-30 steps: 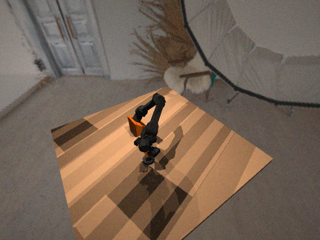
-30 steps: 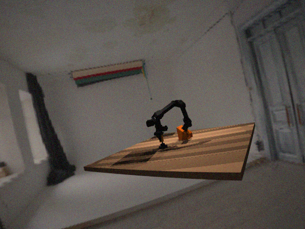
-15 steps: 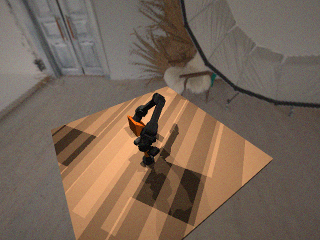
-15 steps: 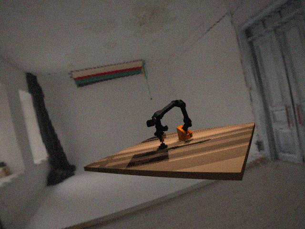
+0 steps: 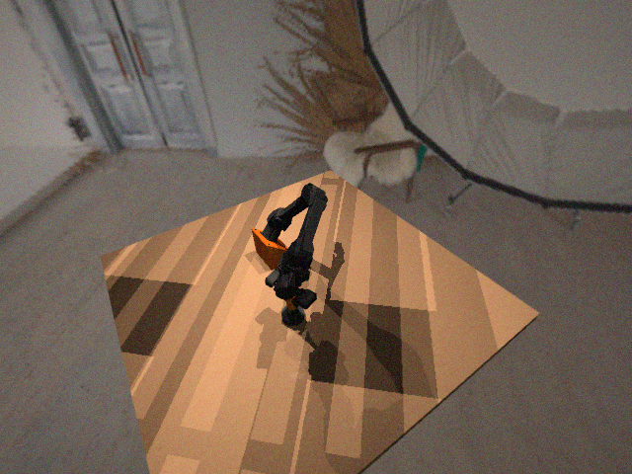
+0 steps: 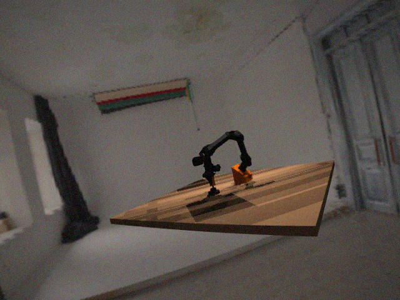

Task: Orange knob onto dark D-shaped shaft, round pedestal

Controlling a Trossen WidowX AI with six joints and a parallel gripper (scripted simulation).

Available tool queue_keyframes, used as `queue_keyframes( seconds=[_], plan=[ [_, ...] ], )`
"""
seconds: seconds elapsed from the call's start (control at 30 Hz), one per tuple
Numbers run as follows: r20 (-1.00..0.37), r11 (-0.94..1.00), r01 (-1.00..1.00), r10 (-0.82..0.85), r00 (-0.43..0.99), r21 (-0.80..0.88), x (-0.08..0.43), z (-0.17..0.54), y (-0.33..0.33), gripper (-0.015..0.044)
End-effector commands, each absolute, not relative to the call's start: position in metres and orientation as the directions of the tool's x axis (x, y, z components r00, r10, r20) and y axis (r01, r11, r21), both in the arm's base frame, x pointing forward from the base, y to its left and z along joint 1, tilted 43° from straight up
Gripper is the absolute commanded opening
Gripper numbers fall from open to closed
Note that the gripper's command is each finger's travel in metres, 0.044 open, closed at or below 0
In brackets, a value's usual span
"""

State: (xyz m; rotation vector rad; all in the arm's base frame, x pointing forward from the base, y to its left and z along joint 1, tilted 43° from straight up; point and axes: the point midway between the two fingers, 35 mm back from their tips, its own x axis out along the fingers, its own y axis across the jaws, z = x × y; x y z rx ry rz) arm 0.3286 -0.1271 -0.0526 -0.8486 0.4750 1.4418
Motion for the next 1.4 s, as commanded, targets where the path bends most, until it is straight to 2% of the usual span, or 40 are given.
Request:
queue_keyframes(
  seconds=[0.0, 1.37],
  plan=[
    [-0.744, -0.075, -0.972, 0.658, 0.119, -0.221, 0.3308, -0.0517, -0.1307, 0.0],
    [-0.743, -0.075, -0.972, 0.658, 0.119, -0.221, 0.3315, -0.0559, -0.1276, 0.0]
  ],
)
